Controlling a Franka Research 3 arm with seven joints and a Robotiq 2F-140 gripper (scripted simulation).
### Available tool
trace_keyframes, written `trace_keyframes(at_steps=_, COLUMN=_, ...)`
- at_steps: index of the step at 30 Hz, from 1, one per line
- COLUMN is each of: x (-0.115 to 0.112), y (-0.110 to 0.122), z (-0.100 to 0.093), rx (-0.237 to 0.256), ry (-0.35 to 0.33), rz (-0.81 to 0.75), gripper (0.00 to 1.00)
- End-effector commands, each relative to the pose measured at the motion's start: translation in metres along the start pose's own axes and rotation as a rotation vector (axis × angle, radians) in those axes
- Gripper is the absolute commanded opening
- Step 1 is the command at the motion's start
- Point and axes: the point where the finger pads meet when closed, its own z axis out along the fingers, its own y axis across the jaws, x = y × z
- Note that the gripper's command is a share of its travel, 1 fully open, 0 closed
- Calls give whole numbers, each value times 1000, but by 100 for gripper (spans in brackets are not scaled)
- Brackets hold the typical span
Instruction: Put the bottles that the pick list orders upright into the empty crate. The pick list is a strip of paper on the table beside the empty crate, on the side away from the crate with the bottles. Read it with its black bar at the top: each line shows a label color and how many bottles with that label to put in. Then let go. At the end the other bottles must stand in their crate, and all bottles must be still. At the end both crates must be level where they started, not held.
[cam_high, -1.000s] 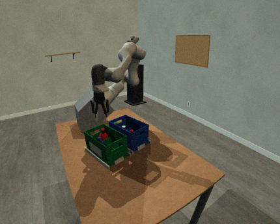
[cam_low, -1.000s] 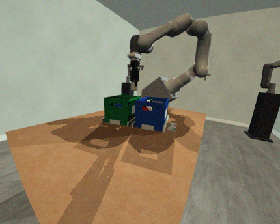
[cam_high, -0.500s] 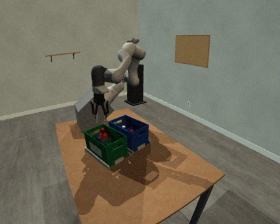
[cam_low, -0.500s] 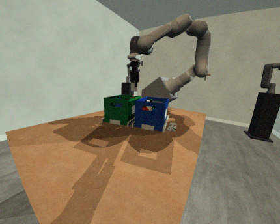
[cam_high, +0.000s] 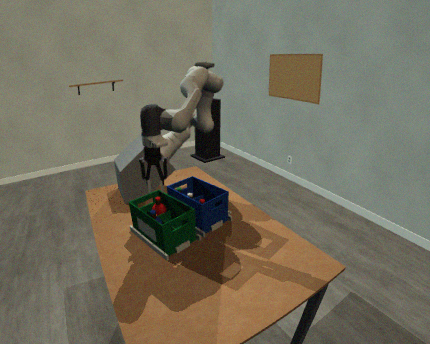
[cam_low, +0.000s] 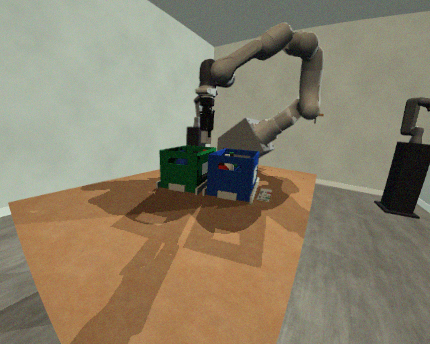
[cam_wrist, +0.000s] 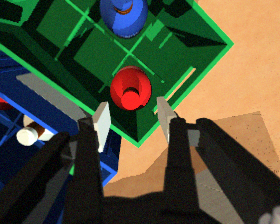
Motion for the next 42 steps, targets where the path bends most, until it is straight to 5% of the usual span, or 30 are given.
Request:
trace_keyframes(at_steps=1, x=2, y=0, z=6, rx=-3, ry=5, rz=-5, gripper=38)
trace_keyframes(at_steps=42, x=2, y=0, z=53, rx=-3, ry=5, rz=-5, gripper=38)
